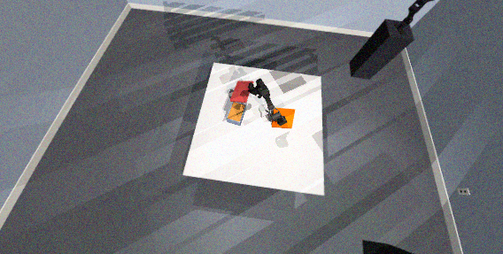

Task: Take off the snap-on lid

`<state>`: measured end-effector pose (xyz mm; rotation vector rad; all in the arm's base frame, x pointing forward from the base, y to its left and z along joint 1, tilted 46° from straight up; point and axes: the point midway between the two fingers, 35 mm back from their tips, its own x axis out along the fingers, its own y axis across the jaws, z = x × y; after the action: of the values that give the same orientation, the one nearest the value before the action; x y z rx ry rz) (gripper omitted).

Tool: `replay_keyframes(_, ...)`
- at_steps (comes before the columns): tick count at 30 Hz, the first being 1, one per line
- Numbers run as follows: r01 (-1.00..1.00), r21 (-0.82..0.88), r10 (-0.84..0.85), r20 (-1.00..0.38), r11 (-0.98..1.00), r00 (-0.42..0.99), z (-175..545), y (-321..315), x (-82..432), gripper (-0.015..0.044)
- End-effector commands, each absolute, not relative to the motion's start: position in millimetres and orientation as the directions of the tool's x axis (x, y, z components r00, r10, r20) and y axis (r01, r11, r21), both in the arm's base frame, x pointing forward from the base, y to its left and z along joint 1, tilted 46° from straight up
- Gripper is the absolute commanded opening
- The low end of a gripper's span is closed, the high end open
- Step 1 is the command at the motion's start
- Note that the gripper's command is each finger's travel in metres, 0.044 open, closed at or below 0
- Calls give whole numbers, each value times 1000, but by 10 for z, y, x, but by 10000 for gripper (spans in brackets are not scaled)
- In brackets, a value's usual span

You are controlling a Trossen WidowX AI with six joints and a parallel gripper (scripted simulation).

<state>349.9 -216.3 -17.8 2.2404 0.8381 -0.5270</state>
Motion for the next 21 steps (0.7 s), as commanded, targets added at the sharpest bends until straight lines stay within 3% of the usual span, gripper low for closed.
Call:
replay_keyframes(1, 685, 463, 412, -561, -562, 718, -224, -2260, 3492, 0)
replay_keyframes(21, 685, 465, 410, -563, -561, 718, -488, -2550, 3414, 0)
